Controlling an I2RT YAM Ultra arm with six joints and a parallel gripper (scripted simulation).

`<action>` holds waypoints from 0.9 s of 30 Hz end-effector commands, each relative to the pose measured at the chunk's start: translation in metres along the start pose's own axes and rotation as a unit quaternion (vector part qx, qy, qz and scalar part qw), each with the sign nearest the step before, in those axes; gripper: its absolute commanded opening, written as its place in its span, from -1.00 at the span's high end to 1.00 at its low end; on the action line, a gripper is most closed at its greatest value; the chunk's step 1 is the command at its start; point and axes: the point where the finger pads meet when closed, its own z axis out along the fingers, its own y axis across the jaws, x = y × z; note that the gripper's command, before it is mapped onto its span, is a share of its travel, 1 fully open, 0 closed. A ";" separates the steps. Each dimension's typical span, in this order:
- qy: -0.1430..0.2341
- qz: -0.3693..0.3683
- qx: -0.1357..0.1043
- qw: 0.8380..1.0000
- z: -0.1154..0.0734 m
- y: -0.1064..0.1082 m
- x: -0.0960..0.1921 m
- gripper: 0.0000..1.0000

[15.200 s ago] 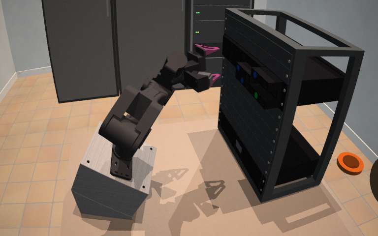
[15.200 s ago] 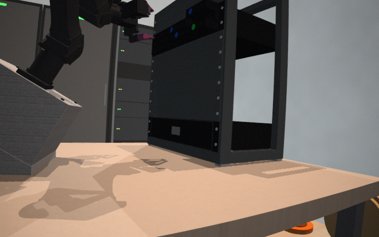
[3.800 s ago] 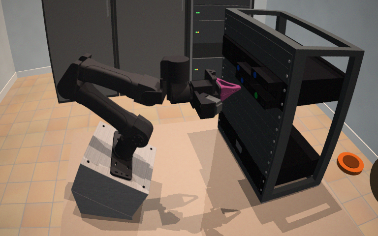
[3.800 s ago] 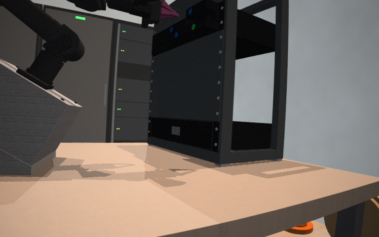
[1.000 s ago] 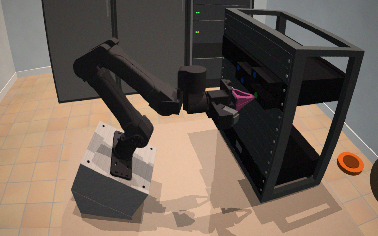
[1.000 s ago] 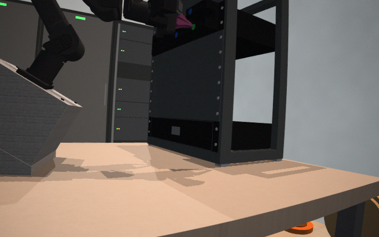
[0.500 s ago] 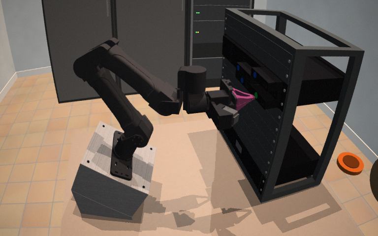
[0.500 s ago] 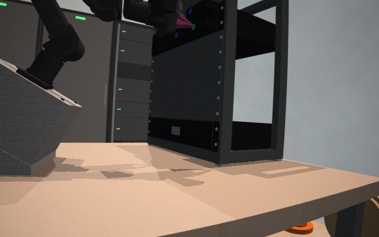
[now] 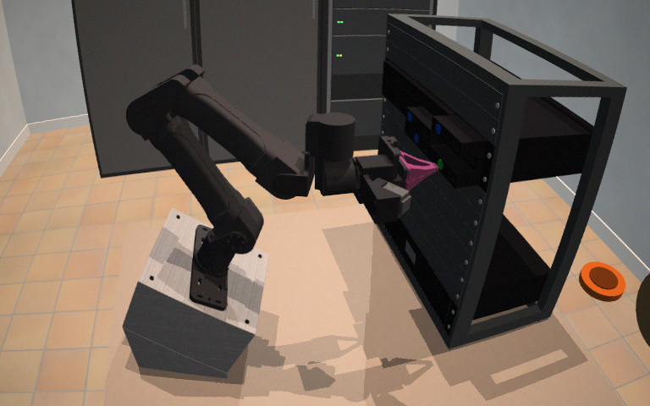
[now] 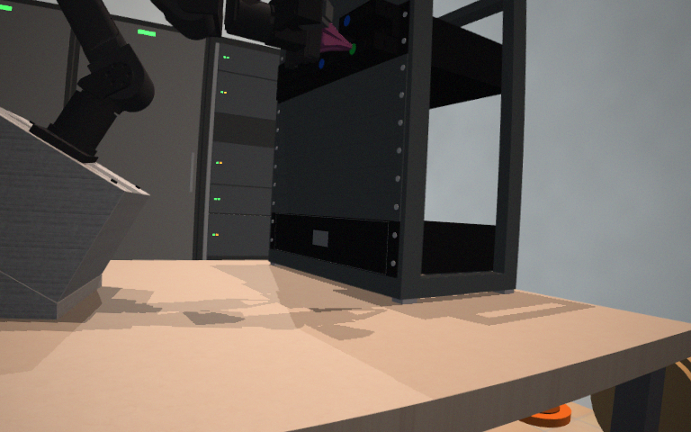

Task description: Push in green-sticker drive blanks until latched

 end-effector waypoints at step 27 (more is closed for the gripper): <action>0.001 -0.012 -0.017 1.000 0.026 0.017 -0.001 1.00</action>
